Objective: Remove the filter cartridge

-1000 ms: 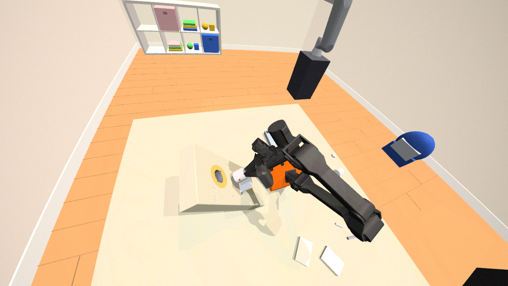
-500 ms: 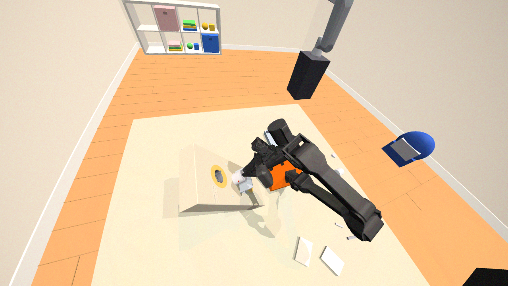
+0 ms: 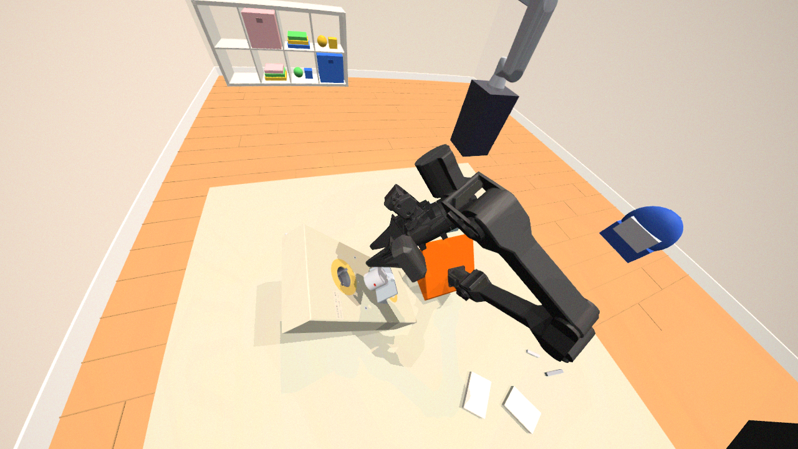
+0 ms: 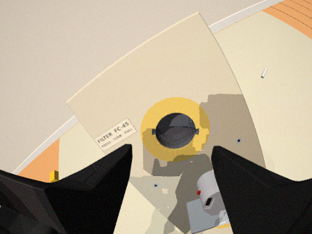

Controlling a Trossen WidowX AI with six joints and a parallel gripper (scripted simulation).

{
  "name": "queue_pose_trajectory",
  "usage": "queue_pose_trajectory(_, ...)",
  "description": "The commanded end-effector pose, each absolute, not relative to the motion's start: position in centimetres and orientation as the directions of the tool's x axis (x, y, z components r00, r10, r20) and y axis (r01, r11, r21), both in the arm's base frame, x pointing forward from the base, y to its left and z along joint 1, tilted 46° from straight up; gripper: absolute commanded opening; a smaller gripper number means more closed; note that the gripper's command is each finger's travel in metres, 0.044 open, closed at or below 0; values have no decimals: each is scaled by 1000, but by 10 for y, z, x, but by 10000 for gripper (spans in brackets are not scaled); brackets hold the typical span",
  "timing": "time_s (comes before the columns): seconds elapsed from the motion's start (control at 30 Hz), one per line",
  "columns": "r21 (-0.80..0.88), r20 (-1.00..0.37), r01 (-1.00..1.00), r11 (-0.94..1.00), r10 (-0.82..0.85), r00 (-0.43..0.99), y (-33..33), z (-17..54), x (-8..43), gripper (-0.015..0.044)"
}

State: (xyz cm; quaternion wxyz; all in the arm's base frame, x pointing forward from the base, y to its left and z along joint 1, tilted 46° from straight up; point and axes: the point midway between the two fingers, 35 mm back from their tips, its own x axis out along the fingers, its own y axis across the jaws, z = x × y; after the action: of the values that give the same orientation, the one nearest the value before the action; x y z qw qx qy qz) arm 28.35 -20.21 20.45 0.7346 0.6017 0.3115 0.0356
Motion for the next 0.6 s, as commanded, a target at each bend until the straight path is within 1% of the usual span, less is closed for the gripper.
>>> queue_pose_trajectory(0.0,907,-410,312,283,423,808,-223,226,282,350)
queue_pose_trajectory(0.1,907,-409,310,285,422,809,-231,234,280,429)
queue_pose_trajectory(0.17,894,-429,305,327,435,792,-226,227,279,376)
queue_pose_trajectory(0.27,831,-507,249,497,495,705,-201,196,271,305)
queue_pose_trajectory(0.37,759,-574,125,639,566,591,-173,166,258,305)
queue_pose_trajectory(0.43,719,-605,21,695,610,512,-155,150,247,305)
queue_pose_trajectory(0.5,706,-613,-21,708,625,483,-149,145,243,305)
queue_pose_trajectory(0.57,706,-613,-21,708,625,483,-149,145,243,305)
